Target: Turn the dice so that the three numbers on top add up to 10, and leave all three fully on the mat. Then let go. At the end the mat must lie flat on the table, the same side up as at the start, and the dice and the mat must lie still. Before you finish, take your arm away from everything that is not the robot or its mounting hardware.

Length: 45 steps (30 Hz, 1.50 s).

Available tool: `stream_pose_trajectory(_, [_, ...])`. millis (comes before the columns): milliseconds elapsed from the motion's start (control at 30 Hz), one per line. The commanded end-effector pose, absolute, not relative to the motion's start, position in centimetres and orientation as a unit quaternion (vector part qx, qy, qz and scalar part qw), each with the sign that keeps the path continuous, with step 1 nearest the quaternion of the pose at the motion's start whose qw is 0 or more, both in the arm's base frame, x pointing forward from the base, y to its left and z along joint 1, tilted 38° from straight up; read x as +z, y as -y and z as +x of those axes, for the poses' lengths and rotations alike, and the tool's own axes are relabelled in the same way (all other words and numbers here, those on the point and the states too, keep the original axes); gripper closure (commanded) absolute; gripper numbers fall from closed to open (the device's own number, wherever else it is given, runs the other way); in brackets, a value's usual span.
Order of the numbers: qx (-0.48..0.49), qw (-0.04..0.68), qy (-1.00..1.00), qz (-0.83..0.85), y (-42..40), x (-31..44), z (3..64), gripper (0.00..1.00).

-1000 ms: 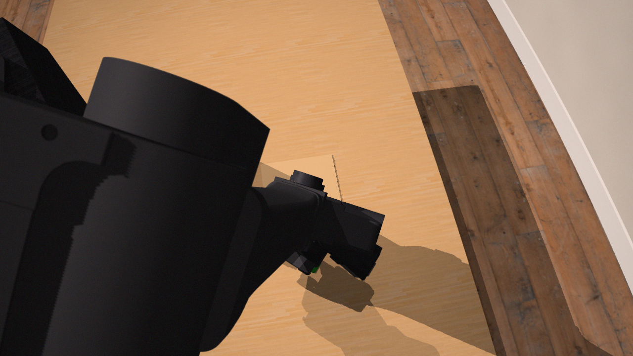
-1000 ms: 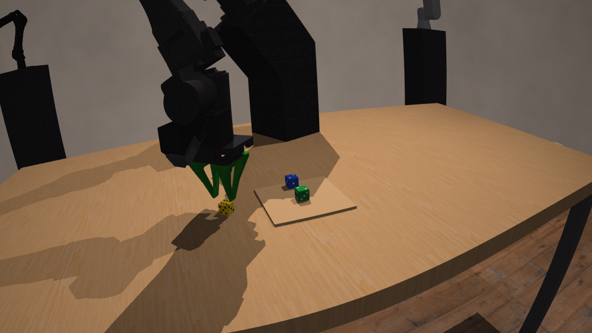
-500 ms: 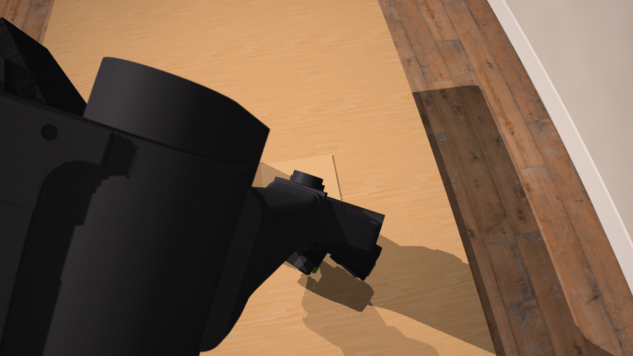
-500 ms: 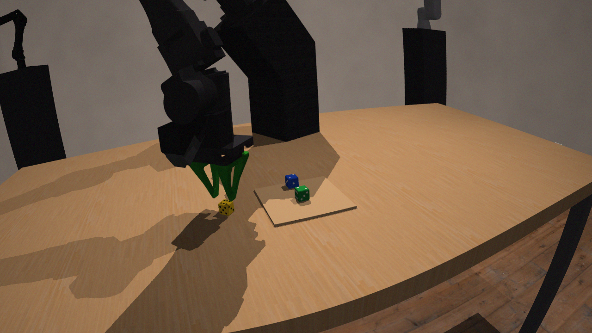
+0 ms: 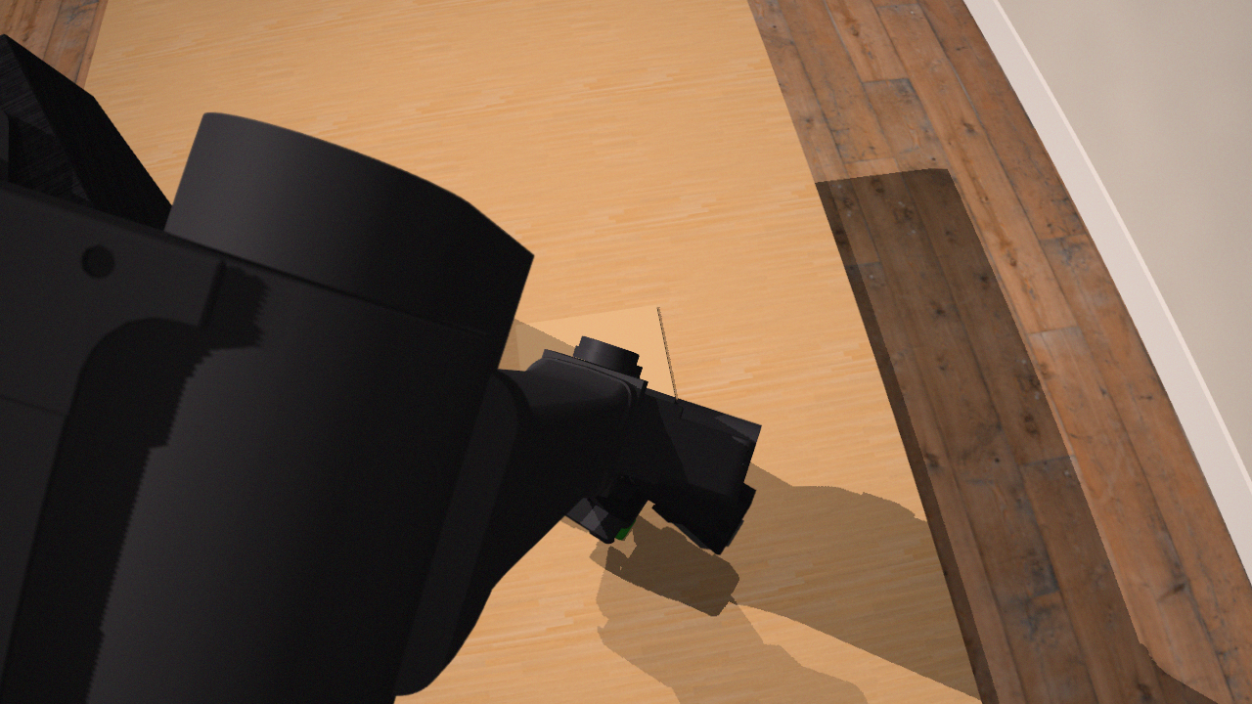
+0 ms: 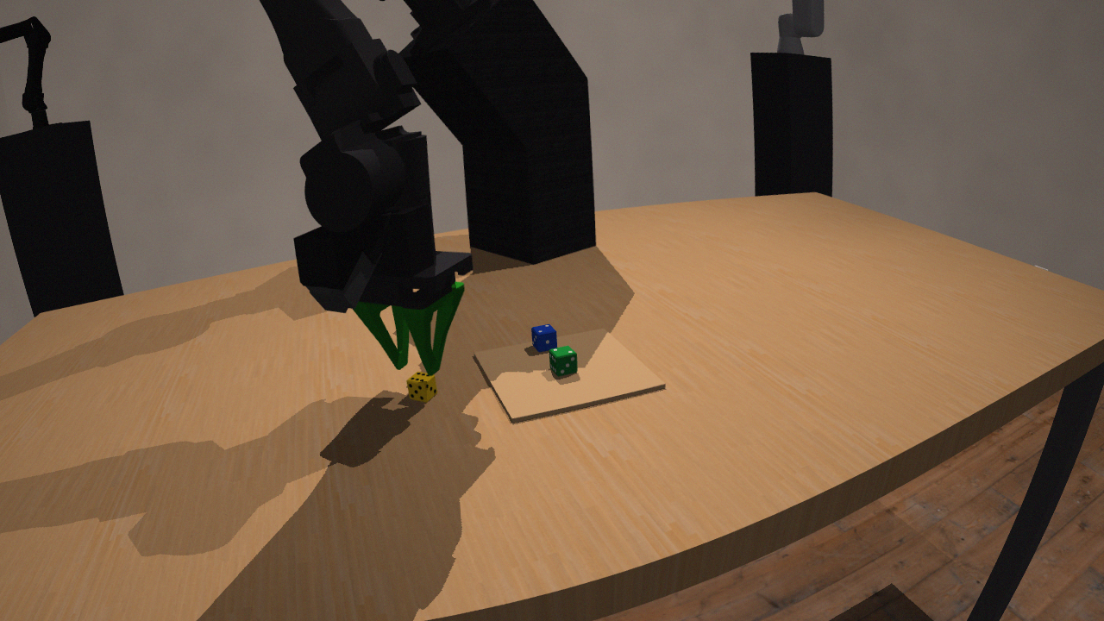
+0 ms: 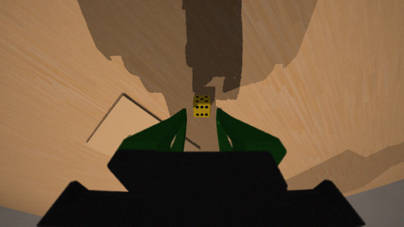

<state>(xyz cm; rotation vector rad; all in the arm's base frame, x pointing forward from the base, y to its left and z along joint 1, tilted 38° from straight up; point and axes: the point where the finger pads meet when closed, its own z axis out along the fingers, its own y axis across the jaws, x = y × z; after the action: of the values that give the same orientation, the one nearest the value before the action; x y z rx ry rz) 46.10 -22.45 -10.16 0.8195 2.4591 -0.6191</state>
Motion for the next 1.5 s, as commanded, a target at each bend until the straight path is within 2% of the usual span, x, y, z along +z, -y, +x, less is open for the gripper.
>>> stream_pose_trajectory(0, [-0.226,0.236,-0.9,0.29,22.0,-10.5,45.9,0.66])
stream_pose_trajectory(1467, [-0.227,0.237,-0.897,0.296,23.1,-10.8,46.1,0.66])
